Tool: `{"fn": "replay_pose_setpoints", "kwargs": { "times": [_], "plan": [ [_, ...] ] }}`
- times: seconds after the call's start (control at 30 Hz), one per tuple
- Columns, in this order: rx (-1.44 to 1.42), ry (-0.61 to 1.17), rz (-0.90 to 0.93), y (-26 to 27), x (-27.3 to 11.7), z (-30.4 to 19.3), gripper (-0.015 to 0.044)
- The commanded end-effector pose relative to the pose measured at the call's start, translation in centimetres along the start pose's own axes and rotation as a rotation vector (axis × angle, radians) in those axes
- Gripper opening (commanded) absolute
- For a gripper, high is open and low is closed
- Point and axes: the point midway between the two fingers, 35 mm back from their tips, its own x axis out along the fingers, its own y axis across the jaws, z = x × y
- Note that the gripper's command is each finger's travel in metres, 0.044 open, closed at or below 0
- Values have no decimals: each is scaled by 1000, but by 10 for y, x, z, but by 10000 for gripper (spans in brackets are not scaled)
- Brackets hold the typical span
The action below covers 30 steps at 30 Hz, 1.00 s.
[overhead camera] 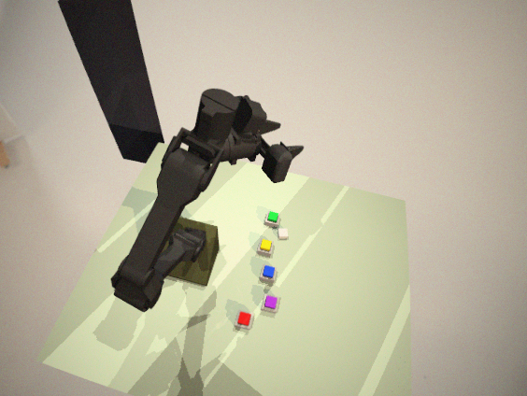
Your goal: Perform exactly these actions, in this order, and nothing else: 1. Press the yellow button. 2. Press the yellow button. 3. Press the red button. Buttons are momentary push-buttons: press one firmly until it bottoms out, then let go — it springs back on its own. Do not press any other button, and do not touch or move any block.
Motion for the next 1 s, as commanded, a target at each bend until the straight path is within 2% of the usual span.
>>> {"fn": "replay_pose_setpoints", "kwargs": {
  "times": [0.0, 0.17, 0.3, 0.43, 0.6, 0.83, 0.9, 0.97],
  "plan": [
    [118, 218, -14, 6, 52, -53, 400],
    [283, 498, -67, 10, 100, -131, 400],
    [424, 735, -139, 13, 123, -201, 400],
    [566, 984, -243, 18, 129, -275, 400],
    [712, 1276, -401, 26, 112, -355, 400],
    [721, 1295, -413, 27, 110, -360, 400],
    [721, 1294, -412, 28, 115, -373, 348],
    [720, 1295, -414, 32, 123, -407, 295]
  ]
}}
